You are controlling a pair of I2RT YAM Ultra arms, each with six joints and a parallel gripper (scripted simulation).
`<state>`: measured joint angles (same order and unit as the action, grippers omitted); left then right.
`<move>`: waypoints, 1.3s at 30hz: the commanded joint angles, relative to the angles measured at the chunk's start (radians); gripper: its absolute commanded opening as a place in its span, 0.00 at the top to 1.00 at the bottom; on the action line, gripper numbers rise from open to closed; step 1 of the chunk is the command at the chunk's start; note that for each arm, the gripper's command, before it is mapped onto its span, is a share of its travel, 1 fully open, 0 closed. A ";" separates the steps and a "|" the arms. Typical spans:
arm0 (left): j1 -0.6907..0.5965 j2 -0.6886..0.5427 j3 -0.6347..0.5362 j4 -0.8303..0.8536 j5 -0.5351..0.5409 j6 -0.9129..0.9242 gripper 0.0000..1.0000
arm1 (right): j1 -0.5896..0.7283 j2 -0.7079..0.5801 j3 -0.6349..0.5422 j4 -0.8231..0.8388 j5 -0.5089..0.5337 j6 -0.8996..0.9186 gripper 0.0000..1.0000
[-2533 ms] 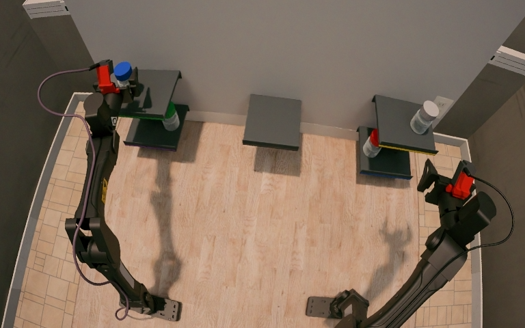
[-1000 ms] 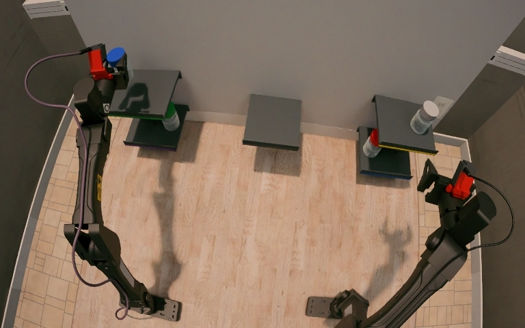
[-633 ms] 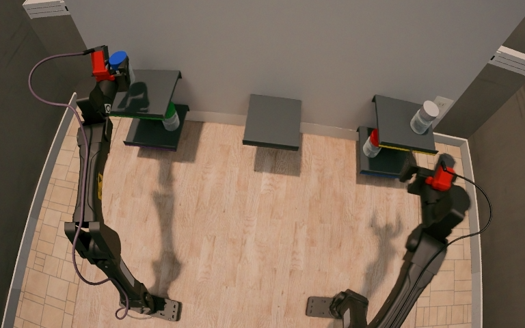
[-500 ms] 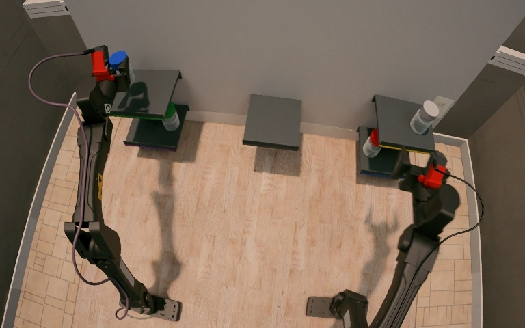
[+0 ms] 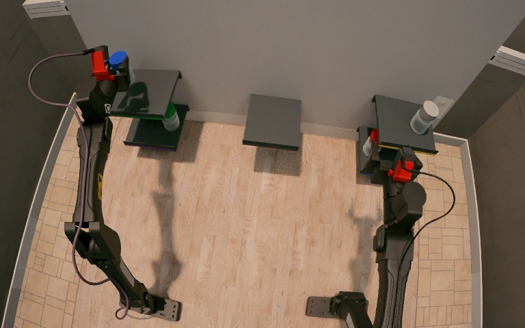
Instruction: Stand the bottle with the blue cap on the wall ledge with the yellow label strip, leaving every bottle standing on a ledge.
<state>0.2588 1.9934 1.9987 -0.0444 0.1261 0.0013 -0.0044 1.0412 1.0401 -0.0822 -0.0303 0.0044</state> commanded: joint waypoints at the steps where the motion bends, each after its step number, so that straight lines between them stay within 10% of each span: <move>1: -0.001 -0.017 0.025 0.033 -0.014 -0.007 0.50 | 0.010 0.008 0.010 0.080 0.029 -0.010 0.00; 27: -0.874 -0.055 -0.302 0.262 -0.911 -0.079 0.50 | 0.011 0.012 0.011 0.085 0.030 -0.010 0.00; 39: -1.043 -0.052 -0.382 0.334 -1.054 -0.064 0.50 | 0.011 0.012 0.011 0.085 0.030 -0.010 0.00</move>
<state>-0.7620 1.9812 1.6325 0.2295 -0.8745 -0.0700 -0.0044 1.0412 1.0401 -0.0406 -0.0090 0.0025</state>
